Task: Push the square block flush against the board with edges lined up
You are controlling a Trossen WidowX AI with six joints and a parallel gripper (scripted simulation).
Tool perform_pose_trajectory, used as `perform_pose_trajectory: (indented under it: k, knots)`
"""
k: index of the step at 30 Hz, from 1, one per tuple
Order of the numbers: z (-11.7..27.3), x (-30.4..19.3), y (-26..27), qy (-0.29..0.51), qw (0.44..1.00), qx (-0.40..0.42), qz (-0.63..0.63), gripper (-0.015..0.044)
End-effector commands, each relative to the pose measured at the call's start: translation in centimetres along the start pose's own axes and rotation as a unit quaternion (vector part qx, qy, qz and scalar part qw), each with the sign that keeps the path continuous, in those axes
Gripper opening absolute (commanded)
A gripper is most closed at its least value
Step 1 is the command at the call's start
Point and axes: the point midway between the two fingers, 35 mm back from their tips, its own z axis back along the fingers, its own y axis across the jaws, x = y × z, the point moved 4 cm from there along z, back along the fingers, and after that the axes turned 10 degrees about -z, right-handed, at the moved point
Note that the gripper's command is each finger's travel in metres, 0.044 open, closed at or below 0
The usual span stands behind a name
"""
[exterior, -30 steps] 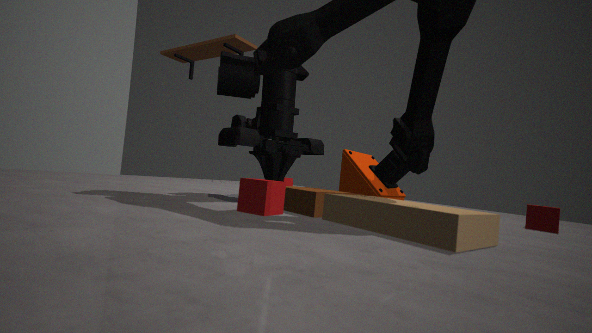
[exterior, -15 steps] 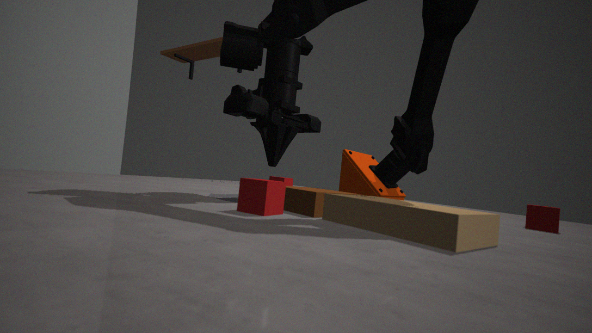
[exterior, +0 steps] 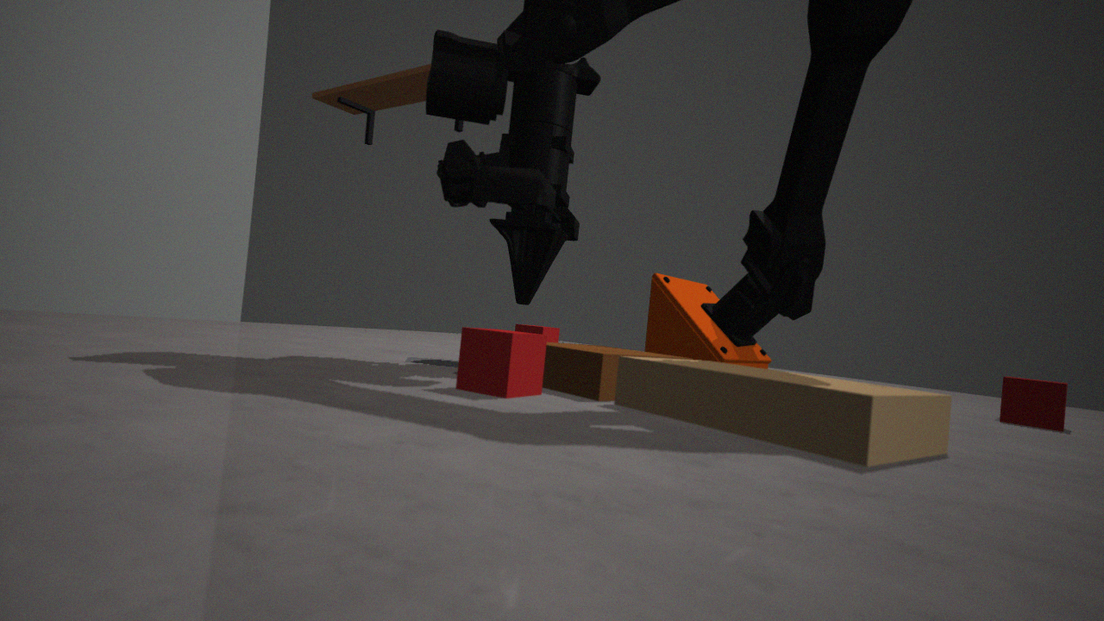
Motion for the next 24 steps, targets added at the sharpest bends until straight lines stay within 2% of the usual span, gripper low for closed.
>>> perform_pose_trajectory:
  k: [1,12,24]
  knots:
    - [-0.06,-0.21,0.01,0.002,0.998,-0.001,0.068,0.0000]
    - [-0.06,-0.56,0.17,0.002,0.967,0.000,0.255,0.0000]
    - [-0.07,-0.94,0.35,0.002,0.894,0.000,0.448,0.0000]
